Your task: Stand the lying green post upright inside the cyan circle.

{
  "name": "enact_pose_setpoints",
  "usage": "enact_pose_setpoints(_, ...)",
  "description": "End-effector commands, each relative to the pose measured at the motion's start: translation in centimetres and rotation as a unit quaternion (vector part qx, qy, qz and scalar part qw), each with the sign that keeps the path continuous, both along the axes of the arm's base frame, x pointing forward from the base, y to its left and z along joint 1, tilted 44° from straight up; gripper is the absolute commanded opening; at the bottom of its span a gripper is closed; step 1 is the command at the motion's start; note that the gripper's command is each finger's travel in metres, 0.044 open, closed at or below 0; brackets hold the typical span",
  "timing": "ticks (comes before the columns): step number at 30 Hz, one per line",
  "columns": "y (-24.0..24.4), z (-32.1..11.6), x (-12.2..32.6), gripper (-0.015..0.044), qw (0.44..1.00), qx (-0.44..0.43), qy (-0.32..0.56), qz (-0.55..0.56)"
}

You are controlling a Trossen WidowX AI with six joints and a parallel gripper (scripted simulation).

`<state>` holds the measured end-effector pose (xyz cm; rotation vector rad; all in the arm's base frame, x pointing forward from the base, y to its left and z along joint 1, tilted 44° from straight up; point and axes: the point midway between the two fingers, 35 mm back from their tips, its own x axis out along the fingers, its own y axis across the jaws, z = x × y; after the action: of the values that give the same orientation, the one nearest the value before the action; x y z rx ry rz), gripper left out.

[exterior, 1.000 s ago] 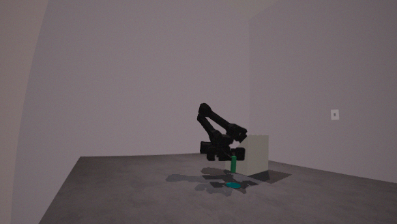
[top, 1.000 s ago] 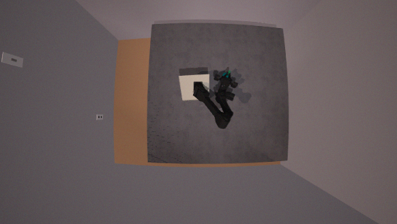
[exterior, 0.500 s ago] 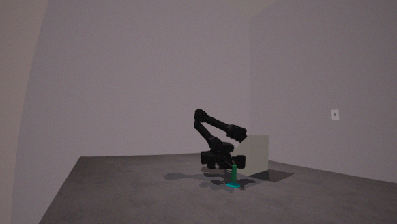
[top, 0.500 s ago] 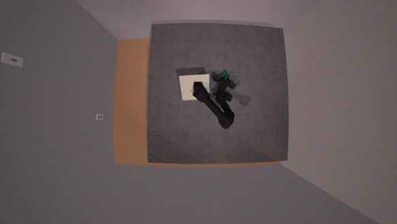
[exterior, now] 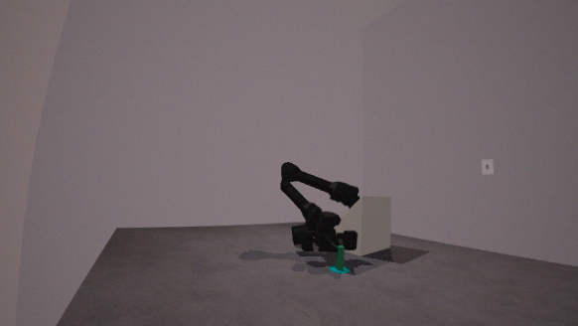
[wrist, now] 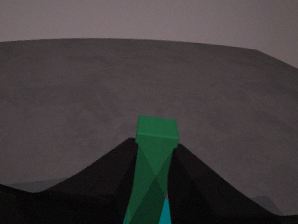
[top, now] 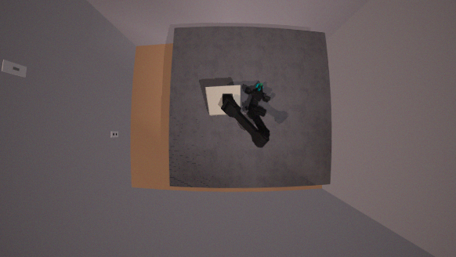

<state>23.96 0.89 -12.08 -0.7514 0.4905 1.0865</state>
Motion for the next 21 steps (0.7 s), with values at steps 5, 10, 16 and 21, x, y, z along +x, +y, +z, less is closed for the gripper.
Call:
enact_pose_setpoints(5, 0.0, 0.0, 0.0, 0.0206, 1.000, 0.001, -0.001, 0.002)
enact_pose_setpoints(10, 0.0, 0.0, 0.0, 0.0337, 1.000, 0.001, -0.001, 0.002)
enact_pose_setpoints(16, 0.5, 0.6, 0.1, 0.0400, 1.000, 0.000, -0.001, 0.003)
enact_pose_setpoints(21, 2.3, 2.7, 0.3, 0.0400, 1.000, -0.003, -0.001, 0.004)
